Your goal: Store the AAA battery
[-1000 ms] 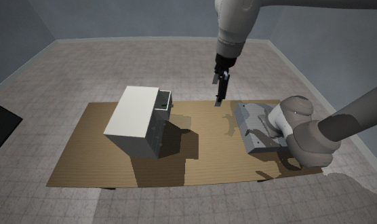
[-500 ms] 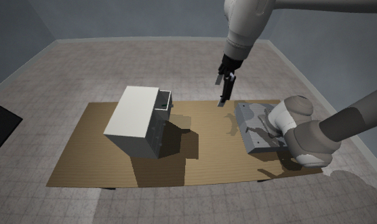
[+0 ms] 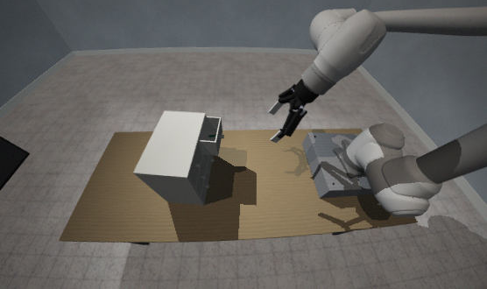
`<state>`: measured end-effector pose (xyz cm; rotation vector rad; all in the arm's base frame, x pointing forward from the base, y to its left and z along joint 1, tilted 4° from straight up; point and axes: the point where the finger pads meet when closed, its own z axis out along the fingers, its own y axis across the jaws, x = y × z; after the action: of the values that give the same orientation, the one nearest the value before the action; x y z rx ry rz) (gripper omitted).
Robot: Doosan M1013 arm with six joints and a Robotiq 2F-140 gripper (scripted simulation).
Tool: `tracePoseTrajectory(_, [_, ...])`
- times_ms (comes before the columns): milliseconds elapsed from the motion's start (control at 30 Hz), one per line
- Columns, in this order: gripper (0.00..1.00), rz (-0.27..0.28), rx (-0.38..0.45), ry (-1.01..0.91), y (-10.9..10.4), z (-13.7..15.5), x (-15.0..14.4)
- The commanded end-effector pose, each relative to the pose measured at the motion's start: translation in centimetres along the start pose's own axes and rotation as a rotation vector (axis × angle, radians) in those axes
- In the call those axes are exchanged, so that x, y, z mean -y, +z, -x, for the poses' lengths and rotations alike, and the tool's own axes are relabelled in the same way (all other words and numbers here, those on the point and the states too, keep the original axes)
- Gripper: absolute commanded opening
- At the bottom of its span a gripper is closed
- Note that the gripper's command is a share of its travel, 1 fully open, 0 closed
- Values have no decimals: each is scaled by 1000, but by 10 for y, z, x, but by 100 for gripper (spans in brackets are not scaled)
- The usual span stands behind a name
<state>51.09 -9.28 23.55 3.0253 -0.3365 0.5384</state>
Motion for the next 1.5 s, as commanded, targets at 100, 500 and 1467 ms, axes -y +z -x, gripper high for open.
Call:
tracePoseTrajectory(100, [100, -2, -354, 0, 46, -17, 1])
tracePoseTrajectory(500, [100, -9, -500, -2, 58, -18, 3])
tracePoseTrajectory(1467, [100, -2, -699, 0, 77, -29, 0])
